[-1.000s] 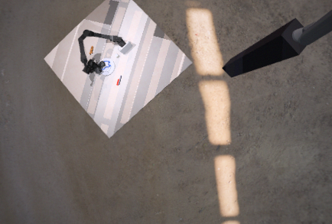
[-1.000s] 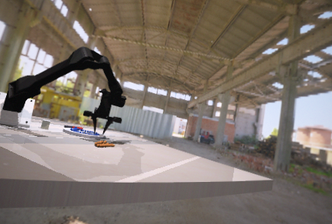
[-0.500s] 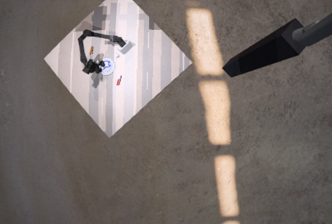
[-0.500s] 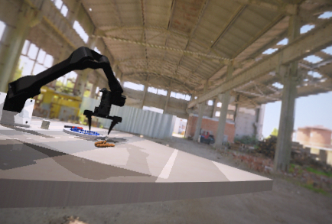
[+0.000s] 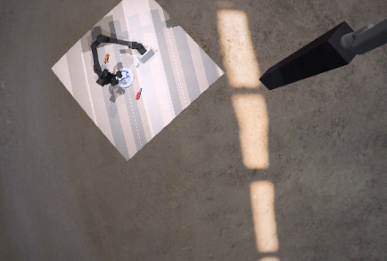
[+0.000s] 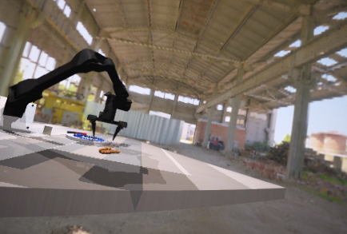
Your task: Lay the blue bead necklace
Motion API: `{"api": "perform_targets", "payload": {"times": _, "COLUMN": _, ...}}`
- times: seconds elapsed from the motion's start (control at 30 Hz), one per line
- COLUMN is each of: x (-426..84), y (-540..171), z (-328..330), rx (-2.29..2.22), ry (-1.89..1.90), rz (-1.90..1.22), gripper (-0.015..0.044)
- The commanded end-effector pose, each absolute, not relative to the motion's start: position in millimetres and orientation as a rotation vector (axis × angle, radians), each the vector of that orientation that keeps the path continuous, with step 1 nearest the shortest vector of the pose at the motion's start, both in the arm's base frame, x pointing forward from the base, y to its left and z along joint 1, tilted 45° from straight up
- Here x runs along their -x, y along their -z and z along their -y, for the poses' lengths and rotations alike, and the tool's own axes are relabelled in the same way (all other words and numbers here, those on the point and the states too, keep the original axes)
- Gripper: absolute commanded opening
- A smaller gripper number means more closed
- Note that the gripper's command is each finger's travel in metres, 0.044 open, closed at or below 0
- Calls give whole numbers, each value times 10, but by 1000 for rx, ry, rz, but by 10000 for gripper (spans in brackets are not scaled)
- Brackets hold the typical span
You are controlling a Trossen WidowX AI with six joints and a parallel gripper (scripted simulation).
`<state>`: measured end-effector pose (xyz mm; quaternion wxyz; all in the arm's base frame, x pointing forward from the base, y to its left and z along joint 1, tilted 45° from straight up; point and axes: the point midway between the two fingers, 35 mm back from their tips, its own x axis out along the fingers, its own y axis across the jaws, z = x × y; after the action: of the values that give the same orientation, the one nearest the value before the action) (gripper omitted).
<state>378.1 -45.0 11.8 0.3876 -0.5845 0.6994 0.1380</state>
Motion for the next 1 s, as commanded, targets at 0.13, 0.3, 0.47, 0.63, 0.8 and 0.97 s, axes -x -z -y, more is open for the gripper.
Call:
{"api": "perform_targets", "payload": {"times": 0.13, "x": -3770, "y": -157, "z": 345, "rx": 1080, "ry": 144, "rz": -1691, "gripper": 230}}
{"api": "perform_targets", "payload": {"times": 0.3, "x": -3757, "y": -187, "z": 265, "rx": 731, "ry": 508, "rz": -1554, "gripper": 120}}
{"api": "perform_targets", "payload": {"times": 0.47, "x": -3742, "y": -217, "z": 186, "rx": 374, "ry": 831, "rz": -1366, "gripper": 120}}
{"api": "perform_targets", "payload": {"times": 0.63, "x": -3731, "y": -238, "z": 133, "rx": 169, "ry": 998, "rz": -1237, "gripper": 120}}
{"api": "perform_targets", "payload": {"times": 0.8, "x": -3727, "y": -244, "z": 116, "rx": 52, "ry": 1085, "rz": -1157, "gripper": 120}}
{"api": "perform_targets", "payload": {"times": 0.97, "x": -3727, "y": -244, "z": 116, "rx": 52, "ry": 1085, "rz": -1157, "gripper": 120}}
